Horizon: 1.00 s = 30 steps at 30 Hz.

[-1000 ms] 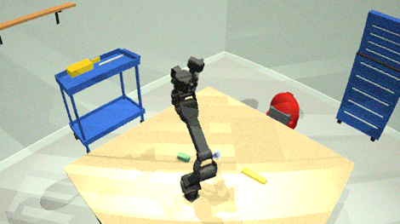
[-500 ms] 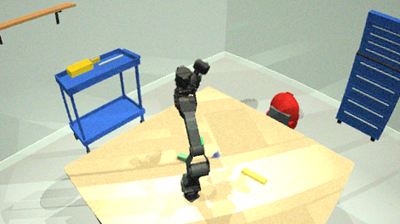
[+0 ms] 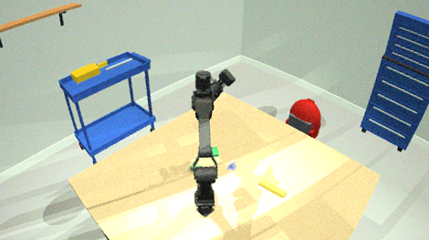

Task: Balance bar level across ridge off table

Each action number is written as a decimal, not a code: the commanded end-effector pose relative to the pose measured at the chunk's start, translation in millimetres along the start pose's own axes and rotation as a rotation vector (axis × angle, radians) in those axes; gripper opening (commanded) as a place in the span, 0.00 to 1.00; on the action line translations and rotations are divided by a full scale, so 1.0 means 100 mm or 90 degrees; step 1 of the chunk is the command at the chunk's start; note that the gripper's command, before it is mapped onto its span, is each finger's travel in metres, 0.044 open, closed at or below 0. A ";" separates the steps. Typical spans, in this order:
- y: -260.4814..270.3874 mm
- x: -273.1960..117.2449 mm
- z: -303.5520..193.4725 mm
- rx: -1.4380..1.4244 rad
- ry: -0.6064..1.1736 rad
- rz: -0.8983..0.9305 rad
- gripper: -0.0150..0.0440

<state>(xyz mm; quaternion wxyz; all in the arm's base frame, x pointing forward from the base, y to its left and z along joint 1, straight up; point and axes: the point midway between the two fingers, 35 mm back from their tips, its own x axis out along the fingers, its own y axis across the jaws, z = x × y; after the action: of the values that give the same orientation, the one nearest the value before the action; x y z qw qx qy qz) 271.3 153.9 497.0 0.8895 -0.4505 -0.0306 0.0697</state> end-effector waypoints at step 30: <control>0.67 0.96 -1.65 0.369 0.371 0.067 0.79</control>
<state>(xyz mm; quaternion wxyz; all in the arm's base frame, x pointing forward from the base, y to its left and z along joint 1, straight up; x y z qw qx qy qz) 373.0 85.0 359.0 0.9472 -0.2123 0.2402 0.0018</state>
